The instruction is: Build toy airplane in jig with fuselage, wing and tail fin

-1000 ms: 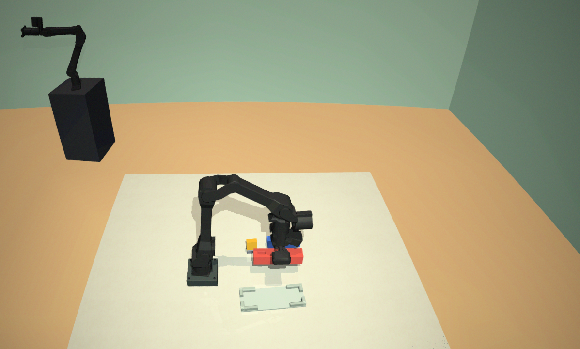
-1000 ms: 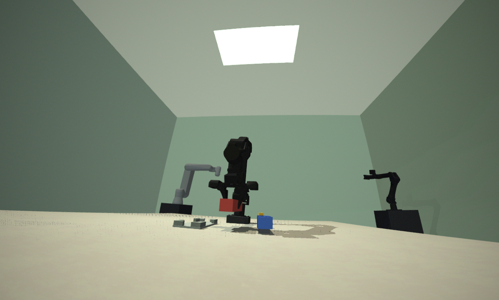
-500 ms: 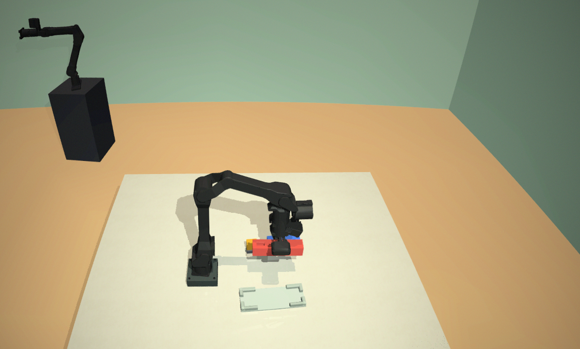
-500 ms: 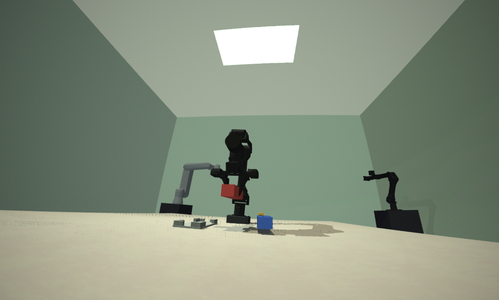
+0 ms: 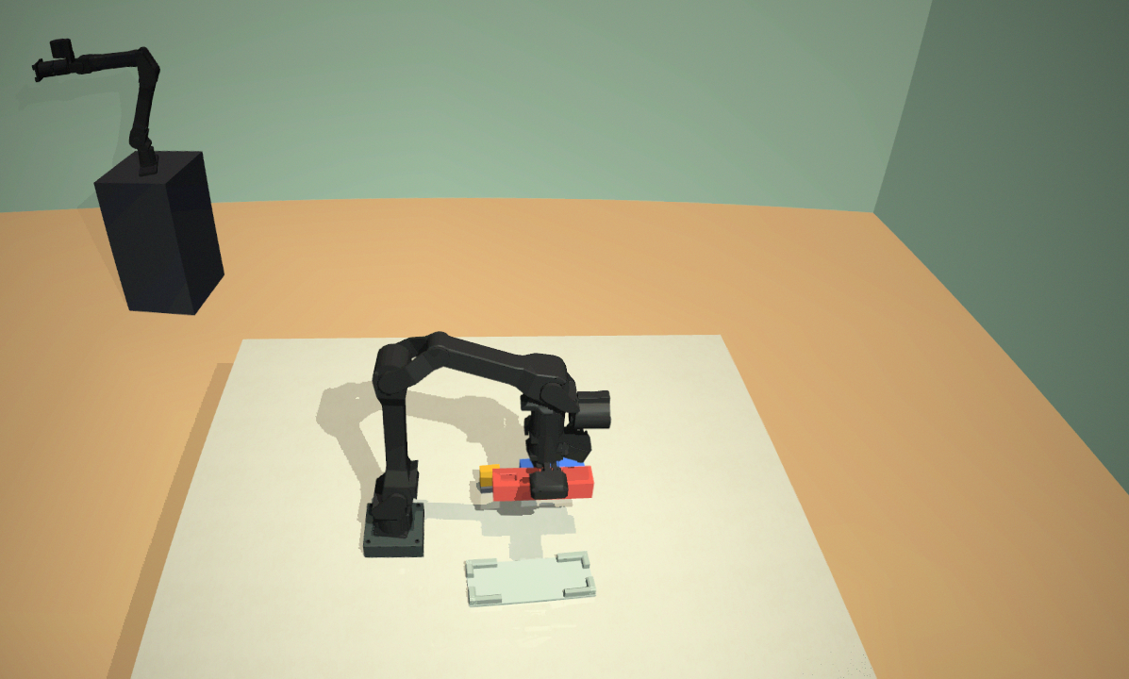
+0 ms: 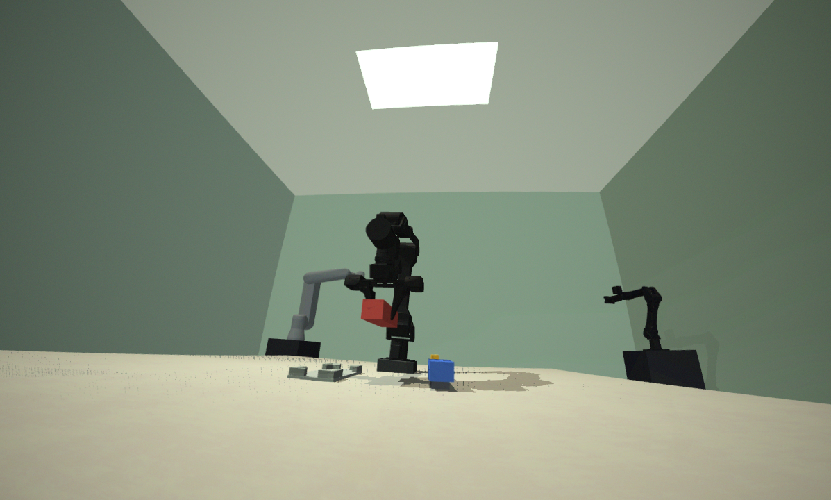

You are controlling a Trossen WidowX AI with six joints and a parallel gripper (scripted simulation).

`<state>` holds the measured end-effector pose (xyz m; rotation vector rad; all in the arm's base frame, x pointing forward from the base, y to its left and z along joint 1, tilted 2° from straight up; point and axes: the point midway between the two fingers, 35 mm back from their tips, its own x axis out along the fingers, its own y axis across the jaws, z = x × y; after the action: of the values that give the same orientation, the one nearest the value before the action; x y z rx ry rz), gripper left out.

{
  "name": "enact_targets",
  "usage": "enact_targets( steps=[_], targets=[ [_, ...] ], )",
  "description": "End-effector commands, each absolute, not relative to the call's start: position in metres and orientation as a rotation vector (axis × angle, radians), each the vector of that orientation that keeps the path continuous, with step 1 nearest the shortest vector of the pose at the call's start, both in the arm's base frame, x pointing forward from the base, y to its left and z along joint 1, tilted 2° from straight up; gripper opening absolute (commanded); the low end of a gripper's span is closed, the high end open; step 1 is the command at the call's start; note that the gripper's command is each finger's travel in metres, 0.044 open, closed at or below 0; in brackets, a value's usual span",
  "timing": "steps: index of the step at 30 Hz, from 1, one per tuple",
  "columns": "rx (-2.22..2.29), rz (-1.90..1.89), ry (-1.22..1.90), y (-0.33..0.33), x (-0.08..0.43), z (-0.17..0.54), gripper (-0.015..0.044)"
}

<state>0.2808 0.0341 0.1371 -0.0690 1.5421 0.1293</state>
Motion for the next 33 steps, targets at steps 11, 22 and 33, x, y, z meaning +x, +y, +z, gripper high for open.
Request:
enact_targets(
  steps=[11, 22, 33],
  targets=[
    [-0.09, 0.15, 1.548, -0.006, 0.282, 0.114, 0.0],
    [-0.108, 0.164, 1.548, -0.038, 0.279, 0.096, 0.0],
    [-0.126, 0.178, 1.547, -0.07, 0.271, 0.079, 0.0]
  ],
)
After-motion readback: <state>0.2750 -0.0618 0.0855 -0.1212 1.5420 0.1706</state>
